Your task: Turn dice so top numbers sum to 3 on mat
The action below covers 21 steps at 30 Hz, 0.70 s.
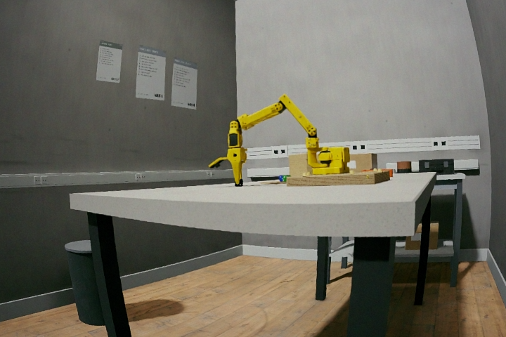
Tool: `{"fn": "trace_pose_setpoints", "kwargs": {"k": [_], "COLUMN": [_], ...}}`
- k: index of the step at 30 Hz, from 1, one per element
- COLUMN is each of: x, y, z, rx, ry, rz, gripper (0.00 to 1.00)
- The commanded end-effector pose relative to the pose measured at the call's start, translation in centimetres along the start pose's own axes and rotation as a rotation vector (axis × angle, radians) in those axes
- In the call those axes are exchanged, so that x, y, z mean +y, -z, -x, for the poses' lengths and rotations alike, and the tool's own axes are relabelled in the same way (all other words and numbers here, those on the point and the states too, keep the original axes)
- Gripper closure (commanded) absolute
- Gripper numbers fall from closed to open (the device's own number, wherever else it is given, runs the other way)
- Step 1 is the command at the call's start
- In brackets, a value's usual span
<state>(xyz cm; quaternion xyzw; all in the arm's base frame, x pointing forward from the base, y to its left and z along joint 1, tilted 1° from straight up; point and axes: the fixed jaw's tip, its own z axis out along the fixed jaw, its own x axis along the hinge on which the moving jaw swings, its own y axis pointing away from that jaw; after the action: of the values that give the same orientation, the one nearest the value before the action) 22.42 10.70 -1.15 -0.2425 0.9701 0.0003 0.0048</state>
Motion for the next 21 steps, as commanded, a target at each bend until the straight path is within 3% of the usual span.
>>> {"fn": "trace_pose_setpoints", "kwargs": {"k": [1, 13, 21], "x": [-0.1, -0.1, 0.0], "y": [-0.5, -0.4, 1.3], "z": [-0.4, -0.4, -0.2], "rx": [0.023, 0.023, 0.023], "ry": [0.003, 0.003, 0.003], "rz": [0.003, 0.003, 0.003], "gripper": [0.98, 1.00, 1.00]}}
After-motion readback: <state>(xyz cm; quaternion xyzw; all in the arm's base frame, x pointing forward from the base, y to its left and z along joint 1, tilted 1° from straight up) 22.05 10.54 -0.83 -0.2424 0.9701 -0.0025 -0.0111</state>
